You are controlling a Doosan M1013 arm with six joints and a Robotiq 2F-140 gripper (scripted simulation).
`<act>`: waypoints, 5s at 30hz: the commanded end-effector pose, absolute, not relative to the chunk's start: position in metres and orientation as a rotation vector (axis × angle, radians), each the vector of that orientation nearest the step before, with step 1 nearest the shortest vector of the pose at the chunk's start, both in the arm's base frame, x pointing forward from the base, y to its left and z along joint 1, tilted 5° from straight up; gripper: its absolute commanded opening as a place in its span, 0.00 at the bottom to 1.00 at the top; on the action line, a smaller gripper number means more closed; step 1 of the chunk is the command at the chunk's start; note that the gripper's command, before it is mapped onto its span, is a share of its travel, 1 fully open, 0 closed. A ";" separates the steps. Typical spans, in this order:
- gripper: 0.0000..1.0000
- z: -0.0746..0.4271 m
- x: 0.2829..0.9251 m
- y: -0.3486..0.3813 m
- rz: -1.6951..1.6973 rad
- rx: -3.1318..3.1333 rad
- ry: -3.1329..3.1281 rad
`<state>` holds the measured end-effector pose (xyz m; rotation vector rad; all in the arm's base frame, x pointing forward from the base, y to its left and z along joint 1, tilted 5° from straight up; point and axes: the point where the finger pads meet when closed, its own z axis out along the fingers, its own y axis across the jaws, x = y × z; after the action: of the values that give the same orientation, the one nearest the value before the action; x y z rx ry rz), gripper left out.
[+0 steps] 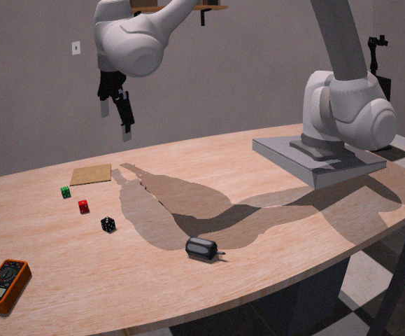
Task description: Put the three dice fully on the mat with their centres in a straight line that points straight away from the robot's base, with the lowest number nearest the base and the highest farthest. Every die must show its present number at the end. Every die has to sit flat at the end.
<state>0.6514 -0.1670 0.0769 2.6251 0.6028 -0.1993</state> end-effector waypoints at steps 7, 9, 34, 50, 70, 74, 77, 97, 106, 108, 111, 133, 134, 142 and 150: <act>1.00 0.068 0.769 -0.104 -0.159 2.891 0.335; 1.00 0.066 0.800 -0.084 -0.145 2.961 0.273; 1.00 0.062 0.863 -0.039 -0.114 3.106 0.159; 1.00 -0.016 0.859 -0.042 -0.113 3.106 0.158; 1.00 -0.025 0.858 -0.042 -0.113 3.106 0.158; 1.00 -0.025 0.858 -0.042 -0.113 3.106 0.158; 1.00 -0.025 0.858 -0.042 -0.113 3.106 0.158; 1.00 -0.025 0.858 -0.041 -0.113 3.106 0.158; 1.00 -0.025 0.835 -0.001 -0.113 3.106 0.158; 1.00 -0.025 0.826 0.014 -0.113 3.106 0.158; 1.00 -0.024 0.817 0.030 -0.113 3.106 0.158; 1.00 -0.024 0.796 0.067 -0.113 3.106 0.158; 1.00 -0.024 0.796 0.067 -0.113 3.106 0.158; 1.00 -0.024 0.796 0.067 -0.113 3.106 0.158; 1.00 -0.024 0.796 0.067 -0.113 3.106 0.158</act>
<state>0.7950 0.0664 -0.0253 3.1050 0.1578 -0.1160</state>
